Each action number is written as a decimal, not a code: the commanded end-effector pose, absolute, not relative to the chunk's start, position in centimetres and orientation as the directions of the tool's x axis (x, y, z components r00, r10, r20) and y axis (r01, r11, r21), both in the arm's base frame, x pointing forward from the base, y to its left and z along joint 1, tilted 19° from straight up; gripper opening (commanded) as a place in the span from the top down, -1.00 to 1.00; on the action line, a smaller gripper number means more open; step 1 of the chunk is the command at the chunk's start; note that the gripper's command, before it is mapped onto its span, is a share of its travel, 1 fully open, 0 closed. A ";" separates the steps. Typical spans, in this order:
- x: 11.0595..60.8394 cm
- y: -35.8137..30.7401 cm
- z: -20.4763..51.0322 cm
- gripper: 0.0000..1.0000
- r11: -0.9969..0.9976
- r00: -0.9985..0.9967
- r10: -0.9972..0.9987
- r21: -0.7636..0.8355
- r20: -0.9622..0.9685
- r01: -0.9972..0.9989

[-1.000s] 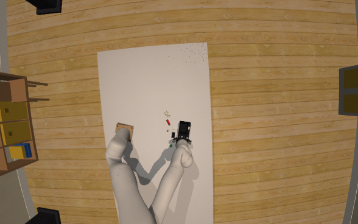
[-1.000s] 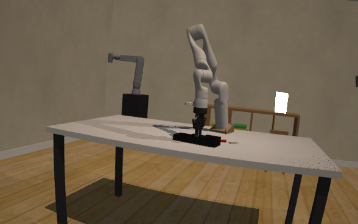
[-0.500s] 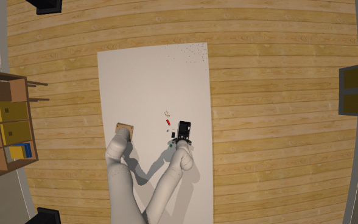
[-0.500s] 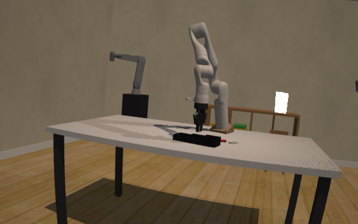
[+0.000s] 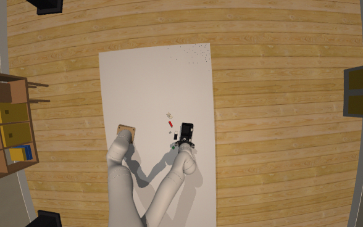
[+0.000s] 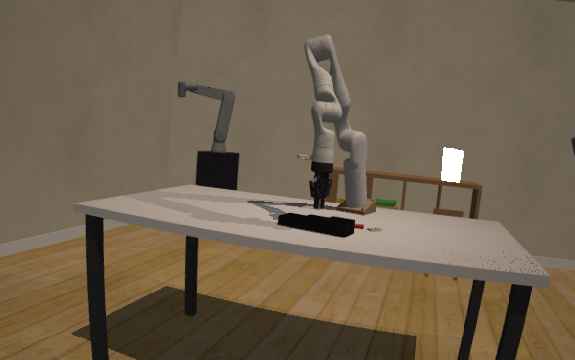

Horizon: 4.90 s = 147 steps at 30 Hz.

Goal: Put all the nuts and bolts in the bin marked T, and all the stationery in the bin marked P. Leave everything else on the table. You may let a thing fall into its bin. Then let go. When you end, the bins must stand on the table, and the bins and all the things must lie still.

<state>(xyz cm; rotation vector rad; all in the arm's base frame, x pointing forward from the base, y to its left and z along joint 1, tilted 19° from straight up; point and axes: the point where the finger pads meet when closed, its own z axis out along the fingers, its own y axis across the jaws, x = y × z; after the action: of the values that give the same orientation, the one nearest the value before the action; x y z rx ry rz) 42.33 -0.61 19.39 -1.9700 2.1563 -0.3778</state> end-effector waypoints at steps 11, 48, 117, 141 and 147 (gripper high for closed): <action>42.4 -0.6 19.6 0.39 0.080 -0.094 -0.995 -0.321 0.027 -0.944; 33.7 2.8 16.6 0.39 -0.488 0.447 -0.871 -0.255 0.202 -0.835; 31.6 3.6 15.9 0.39 -0.998 0.948 -0.012 0.049 0.318 -0.029; 32.7 3.5 10.2 0.39 -0.998 0.949 -0.013 0.056 0.316 -0.032; 32.6 3.7 10.1 0.39 -0.998 0.949 -0.012 0.054 0.316 -0.030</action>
<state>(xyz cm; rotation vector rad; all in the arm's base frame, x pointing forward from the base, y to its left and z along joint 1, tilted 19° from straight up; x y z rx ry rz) 33.02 3.58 10.56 -3.1530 0.0412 -0.5218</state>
